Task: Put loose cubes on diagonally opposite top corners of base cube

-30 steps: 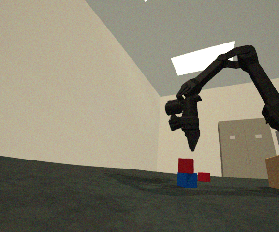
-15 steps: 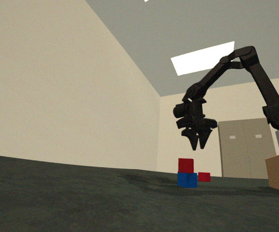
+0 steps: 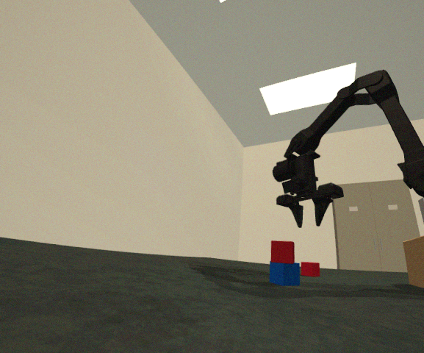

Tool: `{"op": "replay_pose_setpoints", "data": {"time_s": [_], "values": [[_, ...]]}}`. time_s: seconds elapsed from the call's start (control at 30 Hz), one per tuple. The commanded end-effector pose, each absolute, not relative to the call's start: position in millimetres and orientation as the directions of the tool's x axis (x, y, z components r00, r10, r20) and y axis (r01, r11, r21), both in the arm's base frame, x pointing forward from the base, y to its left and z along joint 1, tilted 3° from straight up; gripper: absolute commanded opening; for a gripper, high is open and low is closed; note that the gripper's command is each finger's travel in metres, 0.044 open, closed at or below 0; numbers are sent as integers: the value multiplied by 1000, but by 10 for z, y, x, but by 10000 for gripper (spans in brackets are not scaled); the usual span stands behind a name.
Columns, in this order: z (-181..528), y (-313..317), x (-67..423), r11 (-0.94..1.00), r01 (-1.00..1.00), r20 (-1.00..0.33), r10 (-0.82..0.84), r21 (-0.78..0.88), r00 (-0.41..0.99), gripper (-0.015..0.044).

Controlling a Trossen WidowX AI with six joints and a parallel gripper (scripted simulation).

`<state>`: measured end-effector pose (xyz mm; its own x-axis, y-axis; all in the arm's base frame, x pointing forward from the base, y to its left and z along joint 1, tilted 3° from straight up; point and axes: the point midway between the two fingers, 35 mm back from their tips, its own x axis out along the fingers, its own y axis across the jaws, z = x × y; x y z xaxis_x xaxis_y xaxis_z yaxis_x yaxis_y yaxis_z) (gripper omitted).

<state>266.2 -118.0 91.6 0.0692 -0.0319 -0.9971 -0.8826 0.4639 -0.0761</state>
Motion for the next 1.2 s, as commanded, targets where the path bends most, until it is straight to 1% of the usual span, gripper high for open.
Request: {"op": "replay_pose_setpoints", "data": {"time_s": [0.0,0.2,1.17], "values": [[853,-1194,2666,447,-892,-997,-28,-75,70,265],[315,-1206,2696,447,-892,-997,-28,-75,70,265],[-89,-1217,2724,447,-892,-997,-28,-74,70,265]]}}
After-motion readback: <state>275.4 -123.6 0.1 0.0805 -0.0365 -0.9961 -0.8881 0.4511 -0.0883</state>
